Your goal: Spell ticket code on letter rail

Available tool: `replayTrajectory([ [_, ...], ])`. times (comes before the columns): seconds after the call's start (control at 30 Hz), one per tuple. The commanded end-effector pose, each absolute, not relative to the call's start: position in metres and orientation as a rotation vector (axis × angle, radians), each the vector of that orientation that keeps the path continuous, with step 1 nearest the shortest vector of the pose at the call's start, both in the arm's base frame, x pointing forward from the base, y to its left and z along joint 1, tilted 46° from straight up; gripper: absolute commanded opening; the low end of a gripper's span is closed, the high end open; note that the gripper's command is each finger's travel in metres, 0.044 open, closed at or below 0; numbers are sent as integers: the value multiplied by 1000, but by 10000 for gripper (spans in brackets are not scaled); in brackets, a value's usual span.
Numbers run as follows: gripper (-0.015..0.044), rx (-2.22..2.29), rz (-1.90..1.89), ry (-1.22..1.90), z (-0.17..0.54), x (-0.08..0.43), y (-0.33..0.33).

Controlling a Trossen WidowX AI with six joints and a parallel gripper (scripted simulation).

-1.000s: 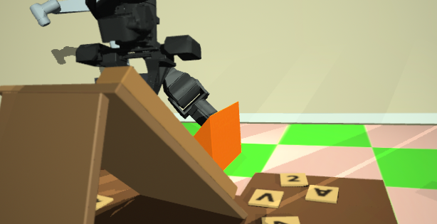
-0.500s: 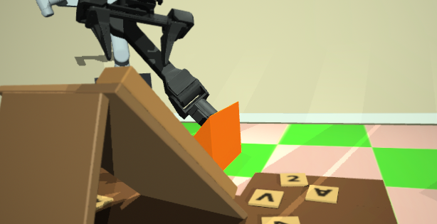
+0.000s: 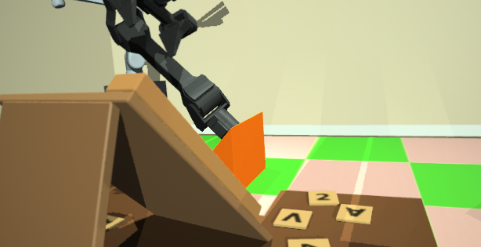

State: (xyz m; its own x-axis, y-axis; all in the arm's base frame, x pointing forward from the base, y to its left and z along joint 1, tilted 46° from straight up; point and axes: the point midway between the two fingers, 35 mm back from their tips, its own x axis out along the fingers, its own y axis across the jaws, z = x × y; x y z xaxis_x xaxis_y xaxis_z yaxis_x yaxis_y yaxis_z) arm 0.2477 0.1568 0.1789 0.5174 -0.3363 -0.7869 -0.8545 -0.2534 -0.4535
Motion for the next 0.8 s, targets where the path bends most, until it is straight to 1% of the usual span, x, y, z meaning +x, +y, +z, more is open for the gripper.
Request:
replayTrajectory([
  [0.0,440,-1848,722,976,179,245,156],
  [0.3,440,-1848,722,976,179,245,156],
  [0.33,414,-1837,716,984,176,245,157],
  [0.43,340,-1685,622,1090,141,250,166],
  [0.57,340,-1436,429,1249,80,253,174],
  [0.77,340,-1215,214,1368,22,247,172],
])
